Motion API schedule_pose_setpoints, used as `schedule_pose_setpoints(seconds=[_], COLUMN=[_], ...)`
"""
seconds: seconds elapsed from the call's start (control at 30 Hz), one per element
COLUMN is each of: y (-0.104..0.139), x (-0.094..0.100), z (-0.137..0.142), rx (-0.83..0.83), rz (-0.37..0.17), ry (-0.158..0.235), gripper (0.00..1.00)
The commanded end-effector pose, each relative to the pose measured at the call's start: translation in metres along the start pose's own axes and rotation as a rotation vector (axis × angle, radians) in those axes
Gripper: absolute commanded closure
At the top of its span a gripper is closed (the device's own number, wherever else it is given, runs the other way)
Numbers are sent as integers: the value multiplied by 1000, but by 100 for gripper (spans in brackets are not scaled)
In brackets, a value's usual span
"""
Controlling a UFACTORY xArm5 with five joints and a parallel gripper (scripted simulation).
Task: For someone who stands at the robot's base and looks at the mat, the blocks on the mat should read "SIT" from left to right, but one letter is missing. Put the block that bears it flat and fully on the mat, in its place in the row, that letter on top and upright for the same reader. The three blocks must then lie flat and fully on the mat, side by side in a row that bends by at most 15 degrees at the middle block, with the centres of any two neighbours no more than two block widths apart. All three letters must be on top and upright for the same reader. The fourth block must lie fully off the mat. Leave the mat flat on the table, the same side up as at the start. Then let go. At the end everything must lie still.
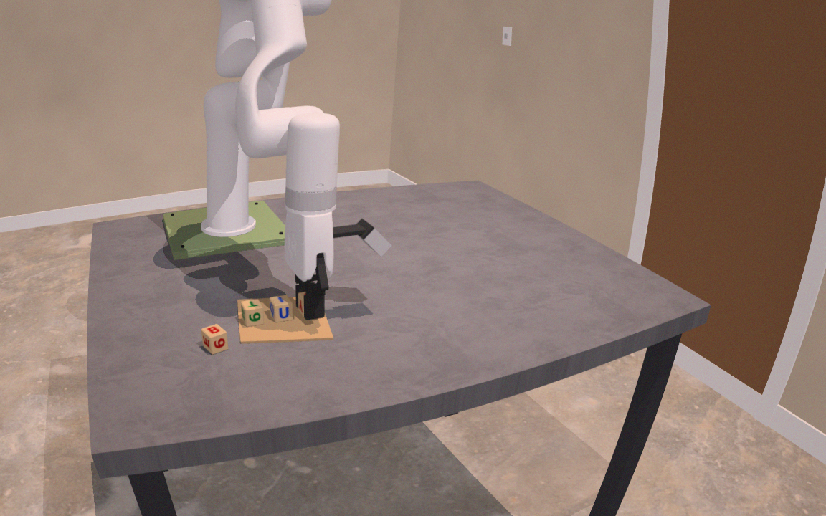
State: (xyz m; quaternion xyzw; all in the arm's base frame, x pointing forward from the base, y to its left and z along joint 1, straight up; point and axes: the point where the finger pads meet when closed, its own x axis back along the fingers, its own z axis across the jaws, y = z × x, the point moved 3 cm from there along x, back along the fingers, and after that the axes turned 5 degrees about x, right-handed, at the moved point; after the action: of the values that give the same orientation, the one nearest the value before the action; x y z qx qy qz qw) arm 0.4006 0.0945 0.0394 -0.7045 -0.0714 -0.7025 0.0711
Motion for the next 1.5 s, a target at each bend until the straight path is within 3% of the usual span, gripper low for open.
schedule_pose_setpoints(seconds=[0.0, 0.1, 0.6, 1.13, 1.47], y=[0, 0, 0, 0, 0], x=[1, 1, 1, 6, 52], z=[1, 1, 1, 1, 1], rx=[0, 0, 0, 0, 0], rz=[0, 0, 0, 0, 0], ry=[3, 3, 3, 3, 3], gripper=[73, 73, 53, 53, 53])
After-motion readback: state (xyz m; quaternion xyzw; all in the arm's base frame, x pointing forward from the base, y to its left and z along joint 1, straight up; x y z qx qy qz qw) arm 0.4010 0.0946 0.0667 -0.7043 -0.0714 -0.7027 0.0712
